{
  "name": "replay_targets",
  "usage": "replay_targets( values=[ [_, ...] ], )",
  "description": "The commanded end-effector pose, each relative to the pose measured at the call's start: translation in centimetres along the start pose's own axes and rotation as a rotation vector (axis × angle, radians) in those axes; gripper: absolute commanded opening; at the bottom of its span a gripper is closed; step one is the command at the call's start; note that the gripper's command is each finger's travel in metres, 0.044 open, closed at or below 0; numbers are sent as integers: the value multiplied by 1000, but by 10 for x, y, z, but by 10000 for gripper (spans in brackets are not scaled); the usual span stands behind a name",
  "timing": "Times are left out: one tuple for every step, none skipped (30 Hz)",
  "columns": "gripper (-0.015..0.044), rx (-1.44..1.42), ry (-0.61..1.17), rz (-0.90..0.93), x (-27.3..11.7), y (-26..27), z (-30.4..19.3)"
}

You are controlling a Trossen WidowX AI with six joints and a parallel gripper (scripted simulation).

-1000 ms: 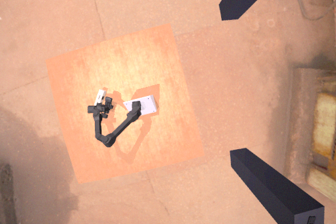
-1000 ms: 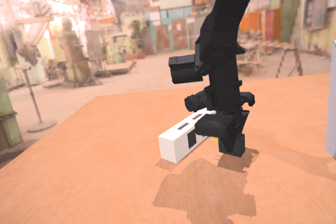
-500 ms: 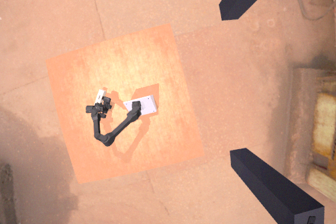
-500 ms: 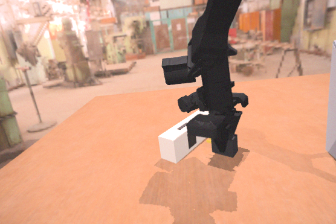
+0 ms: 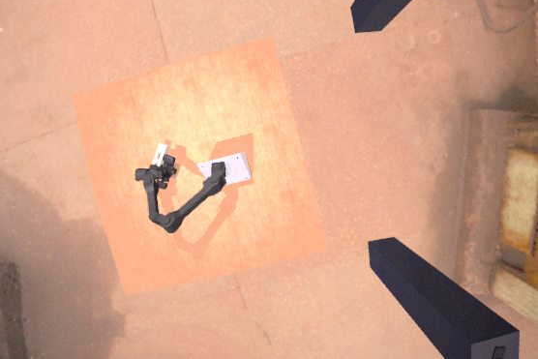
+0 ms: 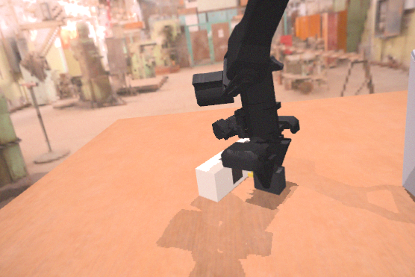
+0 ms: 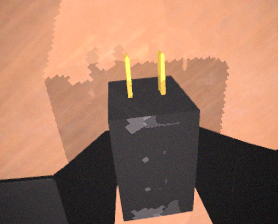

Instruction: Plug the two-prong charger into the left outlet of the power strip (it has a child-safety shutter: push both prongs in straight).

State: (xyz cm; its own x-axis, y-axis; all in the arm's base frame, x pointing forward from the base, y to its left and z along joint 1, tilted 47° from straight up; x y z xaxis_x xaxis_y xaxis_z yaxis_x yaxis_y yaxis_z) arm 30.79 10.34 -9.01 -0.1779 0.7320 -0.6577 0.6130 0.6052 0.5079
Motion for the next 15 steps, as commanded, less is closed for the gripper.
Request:
replay_targets(
  values=[
    [0, 13, 1, 5, -1, 1, 4],
    [0, 15, 1, 5, 0, 2, 5],
    [0, 16, 2, 5, 0, 2, 6],
    [0, 17, 2, 5, 0, 3, 7],
    [0, 19, 2, 5, 0, 3, 8],
    [0, 20, 2, 6, 0, 3, 9],
    [0, 21, 2, 6, 0, 4, 9],
    [0, 23, 3, 6, 0, 4, 10],
    [0, 24, 3, 6, 0, 5, 11],
    [0, 25, 3, 6, 0, 5, 12],
    [0, 26, 3, 6, 0, 6, 12],
    [0, 27, 3, 6, 0, 6, 13],
    [0, 28, 3, 7, 0, 7, 14],
    [0, 29, 4, 7, 0, 7, 14],
    [0, 29, 4, 7, 0, 7, 14]
  ],
)
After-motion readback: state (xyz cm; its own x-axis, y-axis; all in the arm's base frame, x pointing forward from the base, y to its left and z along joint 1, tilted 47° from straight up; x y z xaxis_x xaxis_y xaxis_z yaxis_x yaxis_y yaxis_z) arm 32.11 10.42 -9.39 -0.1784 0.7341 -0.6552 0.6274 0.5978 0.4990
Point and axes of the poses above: the point midway between the two fingers, 35 mm back from their tips, its own x axis out along the fingers, its own y axis across the jaws, z = x × y, the point moved 4 cm from there along -x, back along the fingers, and after that the axes turned 13 degrees about x, right-handed, at the moved point
